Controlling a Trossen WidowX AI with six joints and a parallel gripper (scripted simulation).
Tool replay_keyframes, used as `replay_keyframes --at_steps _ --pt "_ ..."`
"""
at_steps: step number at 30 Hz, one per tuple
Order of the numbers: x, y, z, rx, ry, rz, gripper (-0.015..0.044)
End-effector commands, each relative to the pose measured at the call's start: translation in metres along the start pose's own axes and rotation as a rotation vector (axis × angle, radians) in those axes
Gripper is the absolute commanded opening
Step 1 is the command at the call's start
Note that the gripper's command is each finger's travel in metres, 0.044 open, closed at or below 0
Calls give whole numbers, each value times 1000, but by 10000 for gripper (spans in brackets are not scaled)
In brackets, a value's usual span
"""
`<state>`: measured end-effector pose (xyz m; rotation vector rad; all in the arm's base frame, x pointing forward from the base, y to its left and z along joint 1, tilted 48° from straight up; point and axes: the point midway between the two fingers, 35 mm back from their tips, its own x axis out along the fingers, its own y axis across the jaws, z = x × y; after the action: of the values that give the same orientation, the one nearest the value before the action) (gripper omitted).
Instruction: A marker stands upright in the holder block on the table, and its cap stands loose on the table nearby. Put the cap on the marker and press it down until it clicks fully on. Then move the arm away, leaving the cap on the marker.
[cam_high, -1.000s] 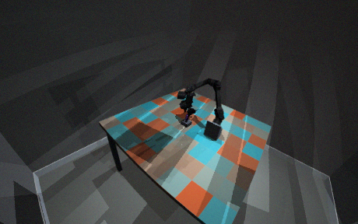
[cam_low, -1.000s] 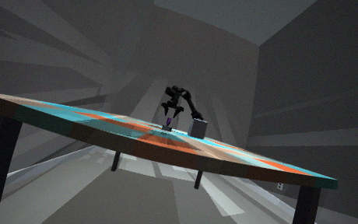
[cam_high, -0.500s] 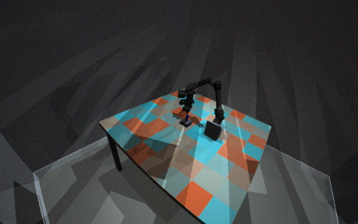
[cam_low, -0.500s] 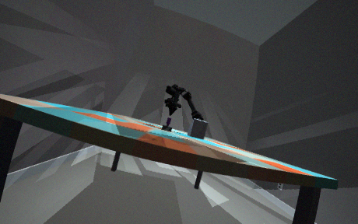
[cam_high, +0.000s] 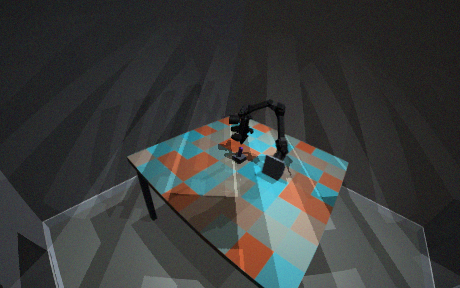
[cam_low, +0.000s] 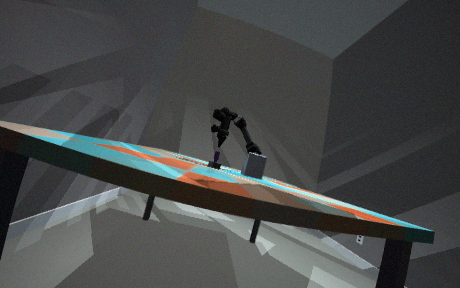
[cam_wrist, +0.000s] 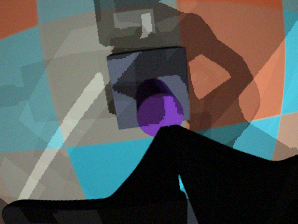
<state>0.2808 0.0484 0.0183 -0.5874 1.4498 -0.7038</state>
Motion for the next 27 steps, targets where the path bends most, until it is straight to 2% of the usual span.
replay_keyframes --at_steps 1,27 --pt "2 0 -1 13 2 3 0" --pt "36 0 -2 13 2 2 0"
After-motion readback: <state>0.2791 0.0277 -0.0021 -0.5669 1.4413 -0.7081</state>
